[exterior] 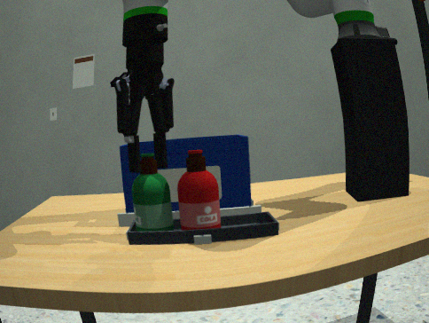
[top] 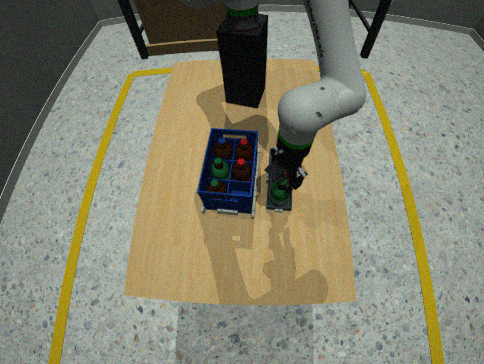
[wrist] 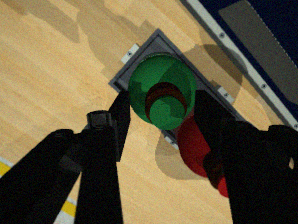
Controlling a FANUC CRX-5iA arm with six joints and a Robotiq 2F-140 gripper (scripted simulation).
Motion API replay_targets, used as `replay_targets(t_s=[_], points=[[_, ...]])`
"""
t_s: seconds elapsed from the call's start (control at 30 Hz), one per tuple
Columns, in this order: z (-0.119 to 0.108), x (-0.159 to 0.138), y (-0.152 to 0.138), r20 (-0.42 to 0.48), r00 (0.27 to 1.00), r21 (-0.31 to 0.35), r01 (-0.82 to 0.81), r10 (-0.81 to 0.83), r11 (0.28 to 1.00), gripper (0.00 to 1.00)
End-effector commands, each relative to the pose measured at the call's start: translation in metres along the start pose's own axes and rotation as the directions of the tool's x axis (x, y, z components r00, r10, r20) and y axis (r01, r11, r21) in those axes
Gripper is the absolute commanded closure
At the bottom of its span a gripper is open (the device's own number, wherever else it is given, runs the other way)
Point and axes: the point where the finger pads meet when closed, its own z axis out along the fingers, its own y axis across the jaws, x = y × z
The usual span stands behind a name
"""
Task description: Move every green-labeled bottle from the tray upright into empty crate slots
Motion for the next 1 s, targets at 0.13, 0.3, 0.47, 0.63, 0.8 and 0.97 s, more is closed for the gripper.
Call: replay_targets(t_s=[0.13, 0.3, 0.47, 0.63, 0.8, 0.97], points=[[-0.0010, 0.0004, -0.0010, -0.001, 1.000, 0.002, 0.000, 0.000, 1.000, 0.56], [-0.0010, 0.0004, -0.0010, -0.001, 1.000, 0.002, 0.000, 0.000, 1.000, 0.56], [-0.0010, 0.0004, -0.0010, -0.001, 1.000, 0.002, 0.000, 0.000, 1.000, 0.56], [-0.0010, 0.0004, -0.0010, -0.001, 1.000, 0.002, 0.000, 0.000, 1.000, 0.56], [-0.0010, 0.0004, -0.0010, -0.001, 1.000, 0.002, 0.000, 0.000, 1.000, 0.56], [-0.0010, 0.0004, -0.0010, -0.001, 1.000, 0.002, 0.000, 0.000, 1.000, 0.90]])
